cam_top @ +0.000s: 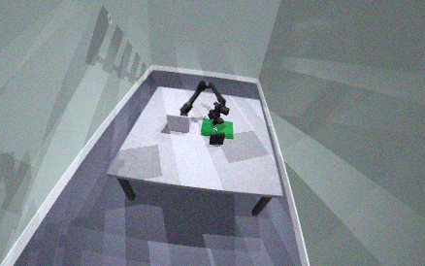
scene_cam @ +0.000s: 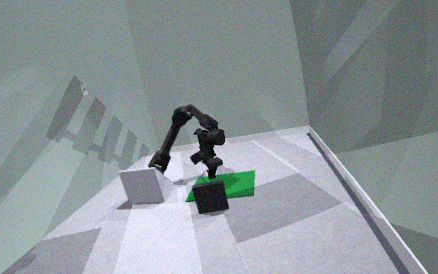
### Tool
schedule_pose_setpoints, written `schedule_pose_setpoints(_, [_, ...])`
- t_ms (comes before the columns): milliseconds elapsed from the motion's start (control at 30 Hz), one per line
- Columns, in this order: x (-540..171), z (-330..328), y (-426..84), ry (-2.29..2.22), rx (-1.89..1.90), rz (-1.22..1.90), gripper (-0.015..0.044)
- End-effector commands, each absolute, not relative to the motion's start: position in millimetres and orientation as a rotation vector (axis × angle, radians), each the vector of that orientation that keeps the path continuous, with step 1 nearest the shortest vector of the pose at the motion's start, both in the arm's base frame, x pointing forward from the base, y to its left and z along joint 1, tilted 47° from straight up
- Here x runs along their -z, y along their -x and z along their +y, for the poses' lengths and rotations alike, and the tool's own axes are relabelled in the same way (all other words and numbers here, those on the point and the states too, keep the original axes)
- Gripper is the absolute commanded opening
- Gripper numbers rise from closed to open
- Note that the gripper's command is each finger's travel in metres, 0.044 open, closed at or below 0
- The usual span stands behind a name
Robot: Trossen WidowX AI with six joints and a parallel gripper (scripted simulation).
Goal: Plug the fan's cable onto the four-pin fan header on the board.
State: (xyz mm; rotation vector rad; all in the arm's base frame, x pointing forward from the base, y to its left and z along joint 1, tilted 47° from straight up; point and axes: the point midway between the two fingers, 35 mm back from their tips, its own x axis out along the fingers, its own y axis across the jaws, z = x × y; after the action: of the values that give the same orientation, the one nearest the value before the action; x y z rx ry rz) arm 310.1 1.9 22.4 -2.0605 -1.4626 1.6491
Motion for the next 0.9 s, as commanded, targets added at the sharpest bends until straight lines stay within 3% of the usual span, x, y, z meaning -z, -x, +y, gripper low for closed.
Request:
schedule_pose_setpoints(0, [-19.7, -0.8, -313.5, 1.985, -1.706, -1.291, 0.0])
schedule_pose_setpoints(533, [-12.0, -5.3, -319.5, 1.671, -1.807, -0.734, 0.0])
schedule_pose_setpoints(867, [-12.1, -6.4, -322.2, 1.659, -1.808, -0.715, 0.0])
